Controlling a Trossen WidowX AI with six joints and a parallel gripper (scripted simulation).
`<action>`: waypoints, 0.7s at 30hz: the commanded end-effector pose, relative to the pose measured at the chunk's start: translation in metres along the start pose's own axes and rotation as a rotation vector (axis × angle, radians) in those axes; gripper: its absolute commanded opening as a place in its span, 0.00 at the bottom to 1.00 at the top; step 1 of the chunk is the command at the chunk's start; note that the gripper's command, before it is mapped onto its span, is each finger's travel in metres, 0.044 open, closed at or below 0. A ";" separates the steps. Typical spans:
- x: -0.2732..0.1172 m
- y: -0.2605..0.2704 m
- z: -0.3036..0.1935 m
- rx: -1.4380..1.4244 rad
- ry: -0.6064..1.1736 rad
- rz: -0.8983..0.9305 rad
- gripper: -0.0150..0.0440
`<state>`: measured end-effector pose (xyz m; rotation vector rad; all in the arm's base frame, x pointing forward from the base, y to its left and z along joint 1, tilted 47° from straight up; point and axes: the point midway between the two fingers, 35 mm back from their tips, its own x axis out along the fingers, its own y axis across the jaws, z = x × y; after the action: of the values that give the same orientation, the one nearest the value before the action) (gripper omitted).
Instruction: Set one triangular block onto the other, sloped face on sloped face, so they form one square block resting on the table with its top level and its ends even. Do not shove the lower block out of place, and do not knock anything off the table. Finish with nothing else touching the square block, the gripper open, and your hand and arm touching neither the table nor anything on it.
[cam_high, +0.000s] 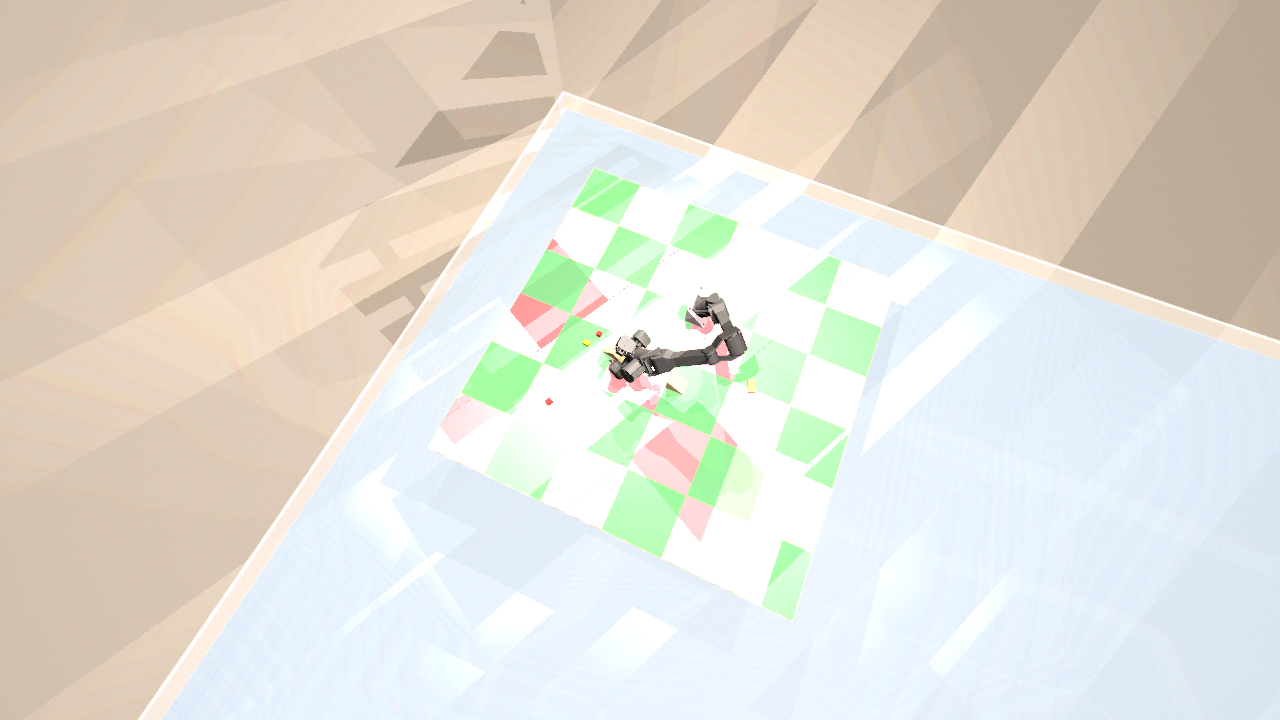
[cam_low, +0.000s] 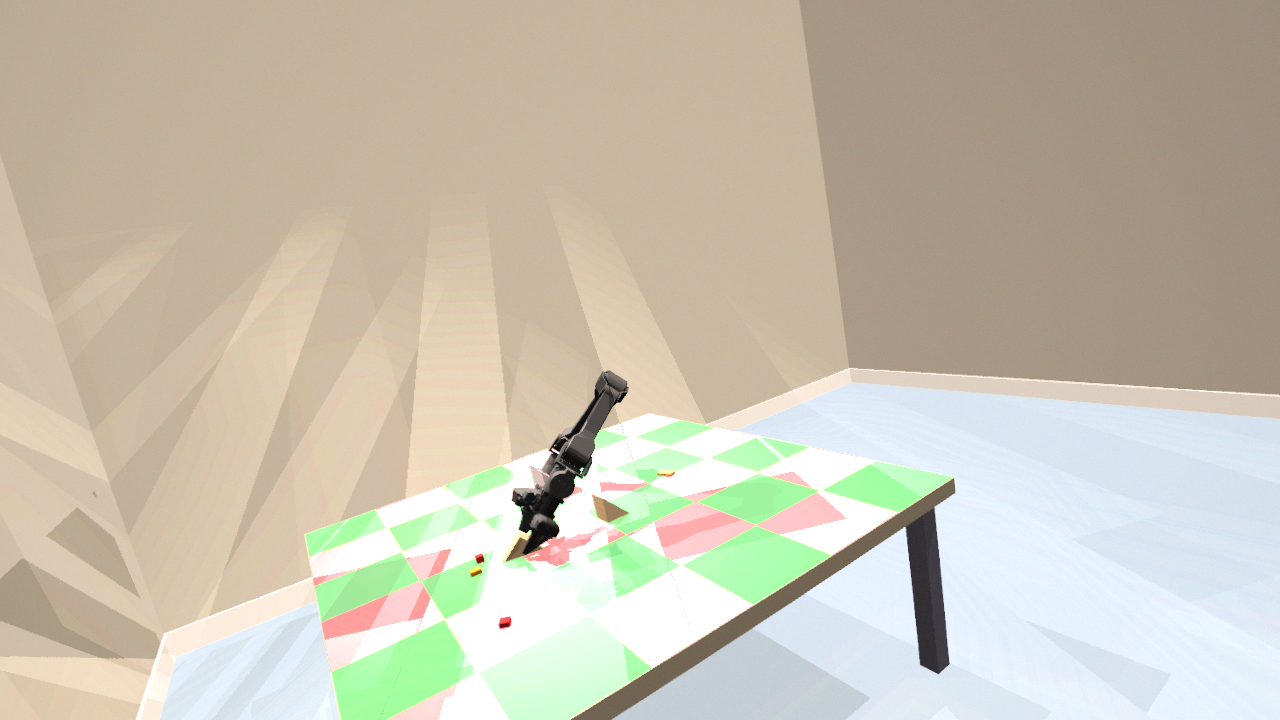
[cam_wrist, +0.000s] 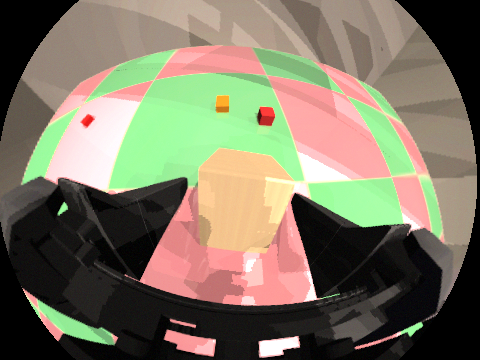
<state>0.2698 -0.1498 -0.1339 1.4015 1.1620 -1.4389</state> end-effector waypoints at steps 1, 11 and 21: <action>0.002 0.000 0.001 0.002 -0.004 -0.002 1.00; 0.001 0.000 0.000 0.001 0.001 -0.002 0.73; 0.001 0.000 0.000 0.001 0.001 -0.002 0.52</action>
<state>0.2692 -0.1495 -0.1354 1.4012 1.1646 -1.4404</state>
